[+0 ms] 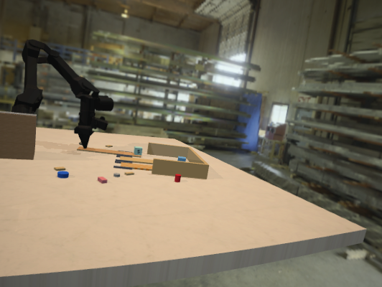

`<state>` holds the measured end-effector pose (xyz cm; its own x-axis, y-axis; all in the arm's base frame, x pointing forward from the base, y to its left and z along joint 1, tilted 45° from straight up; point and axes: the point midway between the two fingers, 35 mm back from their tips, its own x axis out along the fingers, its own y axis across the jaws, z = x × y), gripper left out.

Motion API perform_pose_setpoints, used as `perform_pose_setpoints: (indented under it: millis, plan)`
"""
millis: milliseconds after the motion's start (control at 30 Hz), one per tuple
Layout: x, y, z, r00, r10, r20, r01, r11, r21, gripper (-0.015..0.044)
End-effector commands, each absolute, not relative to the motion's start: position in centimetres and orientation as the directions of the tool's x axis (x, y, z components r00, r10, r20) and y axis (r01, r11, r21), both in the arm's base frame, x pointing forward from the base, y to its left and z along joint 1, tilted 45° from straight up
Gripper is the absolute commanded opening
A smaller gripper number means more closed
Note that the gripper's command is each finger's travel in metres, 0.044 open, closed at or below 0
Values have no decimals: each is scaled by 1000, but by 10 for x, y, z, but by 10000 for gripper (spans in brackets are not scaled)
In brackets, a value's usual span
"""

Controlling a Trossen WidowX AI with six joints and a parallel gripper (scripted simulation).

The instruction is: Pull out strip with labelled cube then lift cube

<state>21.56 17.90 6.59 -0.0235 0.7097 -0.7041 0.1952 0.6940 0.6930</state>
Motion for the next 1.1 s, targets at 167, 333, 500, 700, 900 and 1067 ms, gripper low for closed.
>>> perform_pose_setpoints:
  millis: [167, 333, 500, 700, 900, 1067]
  plan:
    - [205, 183, 62, -60, 709, -703, 198, 698, 688, 0]
    - [205, 183, 62, -60, 709, -703, 198, 698, 688, 0]
    - [205, 183, 62, -60, 709, -703, 198, 698, 688, 0]
    - [216, 178, 67, -25, 709, -705, 195, 695, 692, 0]
    - [219, 149, 95, -59, 707, -705, 198, 700, 686, 0]
    - [220, 148, 94, -59, 707, -705, 187, 701, 688, 26]
